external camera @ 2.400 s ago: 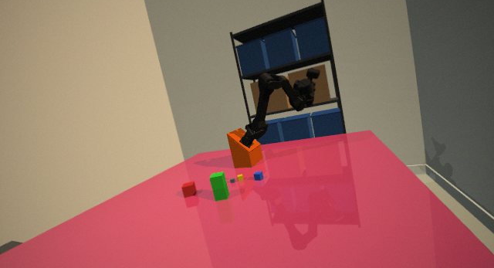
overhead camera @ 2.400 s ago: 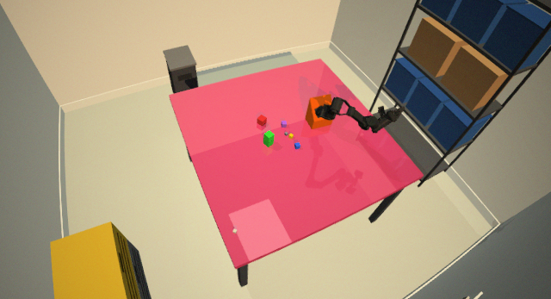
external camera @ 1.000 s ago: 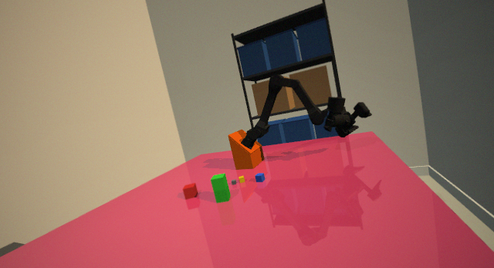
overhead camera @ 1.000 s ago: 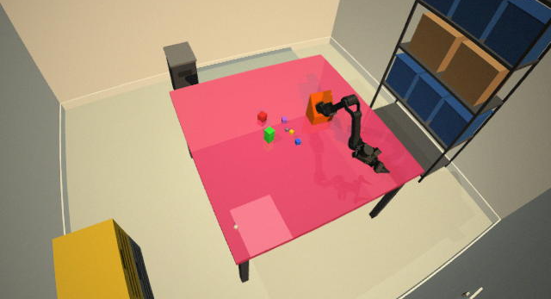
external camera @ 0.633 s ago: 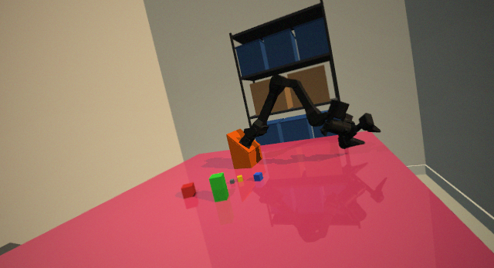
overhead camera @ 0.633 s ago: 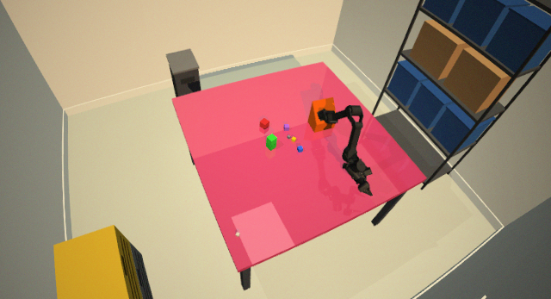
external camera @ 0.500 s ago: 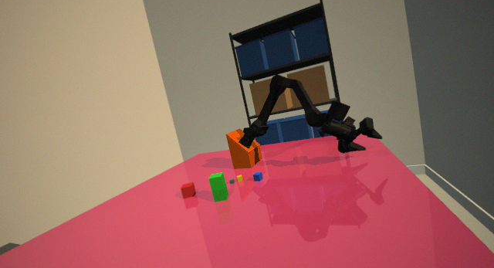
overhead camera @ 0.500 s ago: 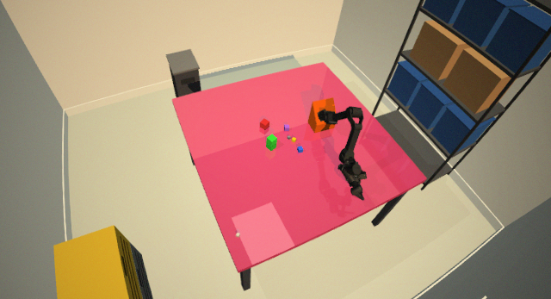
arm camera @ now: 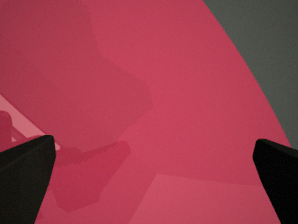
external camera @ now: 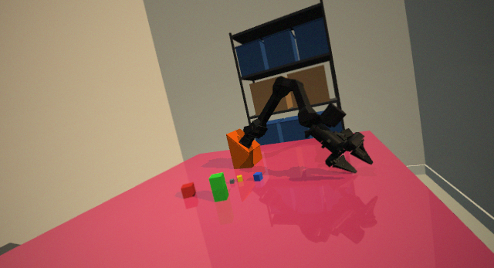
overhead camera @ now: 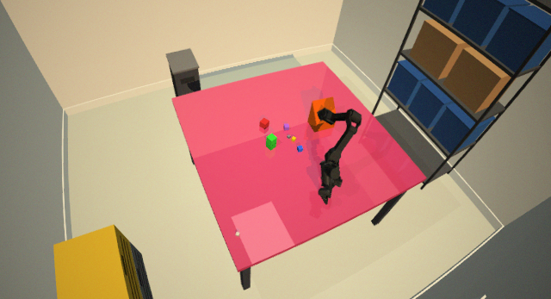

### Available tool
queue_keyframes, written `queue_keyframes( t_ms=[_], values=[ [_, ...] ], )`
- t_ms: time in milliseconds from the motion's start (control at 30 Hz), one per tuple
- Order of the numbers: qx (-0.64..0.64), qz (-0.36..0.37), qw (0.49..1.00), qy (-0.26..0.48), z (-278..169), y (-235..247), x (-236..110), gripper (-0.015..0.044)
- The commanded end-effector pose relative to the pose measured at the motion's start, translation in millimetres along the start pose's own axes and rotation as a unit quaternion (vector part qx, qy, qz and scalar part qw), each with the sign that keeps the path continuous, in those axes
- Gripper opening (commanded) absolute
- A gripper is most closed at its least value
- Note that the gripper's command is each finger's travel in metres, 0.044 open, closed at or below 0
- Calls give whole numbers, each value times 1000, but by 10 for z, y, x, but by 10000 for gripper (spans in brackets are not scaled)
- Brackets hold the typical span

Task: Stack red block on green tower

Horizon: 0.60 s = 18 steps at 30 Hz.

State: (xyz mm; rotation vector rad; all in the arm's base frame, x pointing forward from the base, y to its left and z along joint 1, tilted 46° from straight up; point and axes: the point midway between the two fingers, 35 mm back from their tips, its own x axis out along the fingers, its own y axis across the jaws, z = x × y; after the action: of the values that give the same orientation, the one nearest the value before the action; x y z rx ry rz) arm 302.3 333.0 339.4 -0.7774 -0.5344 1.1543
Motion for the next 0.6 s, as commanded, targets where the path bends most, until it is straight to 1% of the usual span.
queue_keyframes(
  t_ms=[0, 267, 567],
  values=[
    [26, -9, 998, 64, -457, -159, -113, 440],
    [86, -6, 979, 182, -1401, -308, -481, 440],
    [182, 2, 935, 304, -2438, -289, -1181, 440]
  ],
)
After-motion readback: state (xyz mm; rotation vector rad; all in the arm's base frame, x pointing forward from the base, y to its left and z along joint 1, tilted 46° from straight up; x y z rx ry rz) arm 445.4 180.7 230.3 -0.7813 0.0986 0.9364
